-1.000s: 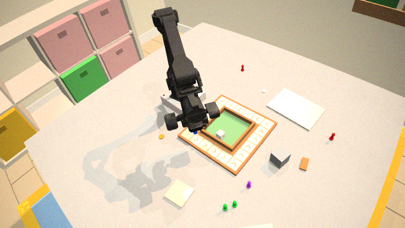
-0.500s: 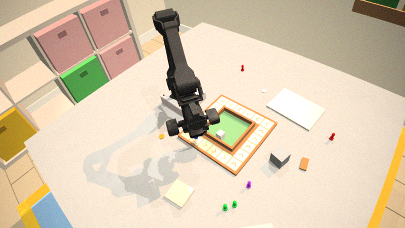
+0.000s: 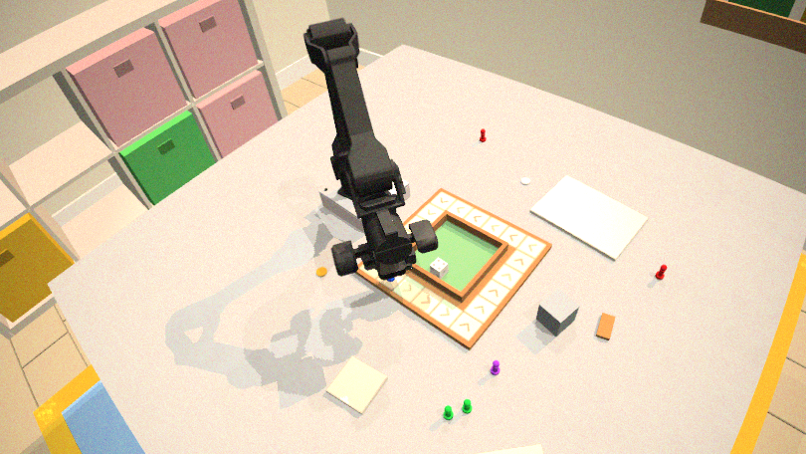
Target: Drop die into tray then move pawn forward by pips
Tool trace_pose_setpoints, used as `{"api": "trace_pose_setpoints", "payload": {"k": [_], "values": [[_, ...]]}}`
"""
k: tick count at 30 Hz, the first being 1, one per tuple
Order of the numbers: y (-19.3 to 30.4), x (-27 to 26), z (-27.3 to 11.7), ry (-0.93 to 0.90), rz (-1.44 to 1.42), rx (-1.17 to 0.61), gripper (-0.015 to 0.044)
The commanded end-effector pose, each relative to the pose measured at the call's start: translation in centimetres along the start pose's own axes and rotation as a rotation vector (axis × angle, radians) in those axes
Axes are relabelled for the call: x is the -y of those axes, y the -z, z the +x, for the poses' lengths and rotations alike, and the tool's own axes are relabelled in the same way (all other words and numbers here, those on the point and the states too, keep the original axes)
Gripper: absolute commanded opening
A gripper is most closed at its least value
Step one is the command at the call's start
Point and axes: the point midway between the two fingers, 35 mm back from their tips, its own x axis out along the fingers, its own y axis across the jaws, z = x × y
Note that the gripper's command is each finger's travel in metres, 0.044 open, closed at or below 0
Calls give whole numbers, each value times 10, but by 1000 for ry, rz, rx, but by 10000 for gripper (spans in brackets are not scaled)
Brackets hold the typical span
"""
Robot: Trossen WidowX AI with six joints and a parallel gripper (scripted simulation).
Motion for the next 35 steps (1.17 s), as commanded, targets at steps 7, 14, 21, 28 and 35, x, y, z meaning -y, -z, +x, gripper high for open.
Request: {"api": "trace_pose_setpoints", "payload": {"k": [7,14,21,28,35], "values": [[-2,0,-39,-4,-1,-5,341],[-2,0,-55,-5,-1,-7,440],[38,-49,-97,-11,-283,-10,440],[93,-74,-134,-19,-564,-11,440],[77,-72,-124,-25,-485,-12,440]]}}
